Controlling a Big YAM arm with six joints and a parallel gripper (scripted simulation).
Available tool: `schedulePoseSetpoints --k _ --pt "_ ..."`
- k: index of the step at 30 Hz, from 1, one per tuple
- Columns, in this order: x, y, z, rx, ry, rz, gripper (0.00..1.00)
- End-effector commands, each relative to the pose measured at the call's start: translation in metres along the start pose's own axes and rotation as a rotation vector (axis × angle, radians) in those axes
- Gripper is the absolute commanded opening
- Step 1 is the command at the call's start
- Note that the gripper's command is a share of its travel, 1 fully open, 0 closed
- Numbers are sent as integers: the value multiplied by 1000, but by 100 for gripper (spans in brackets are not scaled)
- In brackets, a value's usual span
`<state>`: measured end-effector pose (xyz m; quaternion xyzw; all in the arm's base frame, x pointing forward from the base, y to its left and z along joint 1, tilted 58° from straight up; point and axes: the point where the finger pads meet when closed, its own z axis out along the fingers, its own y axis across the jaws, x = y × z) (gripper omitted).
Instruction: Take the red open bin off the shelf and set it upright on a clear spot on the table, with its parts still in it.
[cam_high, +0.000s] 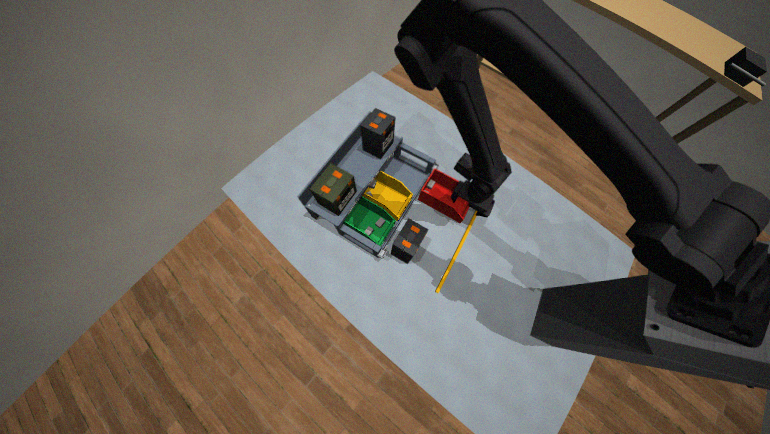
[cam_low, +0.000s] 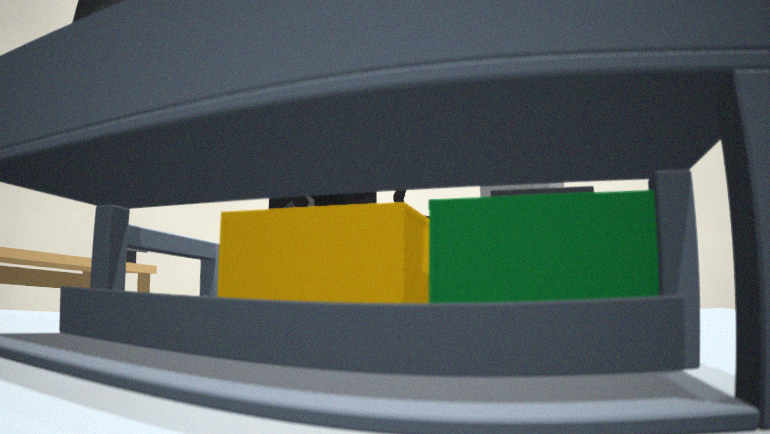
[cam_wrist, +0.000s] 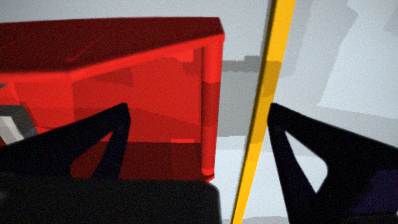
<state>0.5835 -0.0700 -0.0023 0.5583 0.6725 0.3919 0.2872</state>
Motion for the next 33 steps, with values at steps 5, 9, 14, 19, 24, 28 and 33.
schedulePoseSetpoints --k 5,9,14,19,24,28,33 --pt "1 -9 -20 19 0 2 90" --pt "-4 -10 -30 18 -7 7 90" --pt "-3 -10 -37 18 -7 7 90" --pt "-3 -10 -49 17 -7 7 90" --pt "-3 -10 -61 17 -7 7 90" --pt "0 -9 -68 17 -2 4 90" --pt "1 -10 -73 18 0 3 90"
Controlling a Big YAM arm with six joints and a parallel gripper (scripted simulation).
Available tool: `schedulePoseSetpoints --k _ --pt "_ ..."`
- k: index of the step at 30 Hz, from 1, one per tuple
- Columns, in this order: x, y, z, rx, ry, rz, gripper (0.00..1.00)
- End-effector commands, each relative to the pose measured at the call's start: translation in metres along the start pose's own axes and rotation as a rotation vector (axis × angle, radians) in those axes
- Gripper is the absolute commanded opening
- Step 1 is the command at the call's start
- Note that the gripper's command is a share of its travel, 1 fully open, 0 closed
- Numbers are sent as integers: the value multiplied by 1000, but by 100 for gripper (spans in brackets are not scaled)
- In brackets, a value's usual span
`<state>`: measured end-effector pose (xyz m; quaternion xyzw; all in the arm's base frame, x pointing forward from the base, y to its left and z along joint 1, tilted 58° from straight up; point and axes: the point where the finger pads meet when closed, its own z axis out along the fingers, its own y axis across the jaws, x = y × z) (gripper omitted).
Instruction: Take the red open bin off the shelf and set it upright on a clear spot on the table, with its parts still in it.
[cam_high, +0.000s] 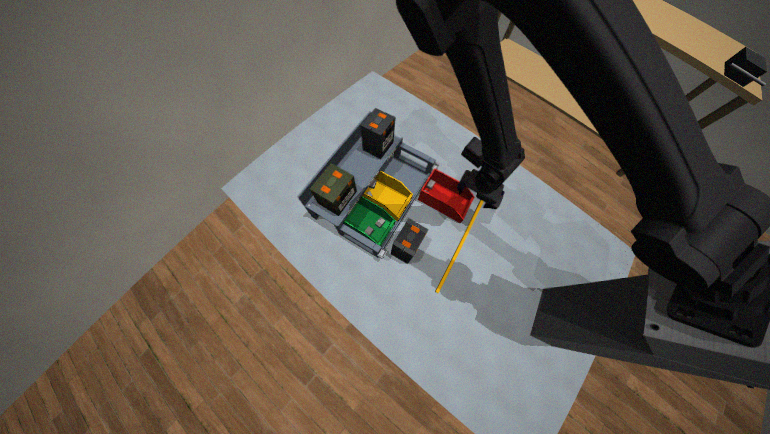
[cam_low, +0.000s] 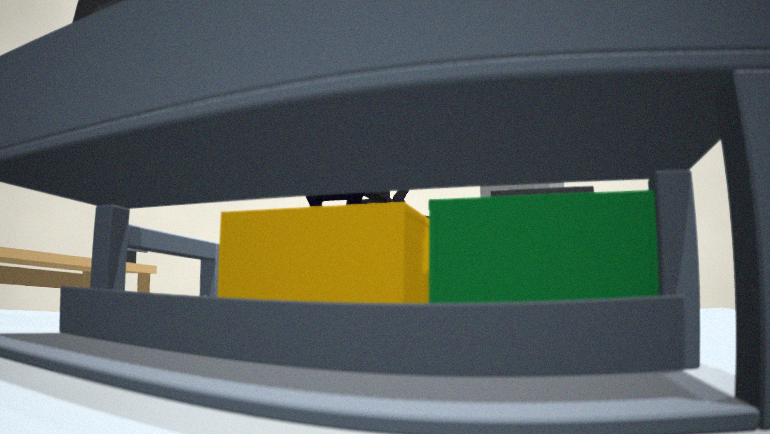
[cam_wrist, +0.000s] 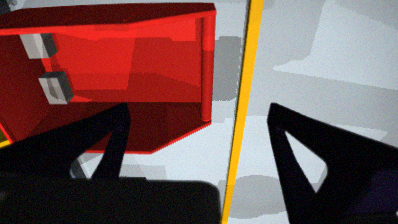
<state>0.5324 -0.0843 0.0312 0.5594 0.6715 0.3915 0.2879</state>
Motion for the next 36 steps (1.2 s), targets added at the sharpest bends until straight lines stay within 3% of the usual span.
schedulePoseSetpoints --k 1,19,20,36 --pt "1 -10 -12 17 0 2 90" --pt "4 -10 -18 16 5 2 90" --pt "4 -10 -18 16 5 2 0" --pt "4 -10 -18 16 5 2 0"
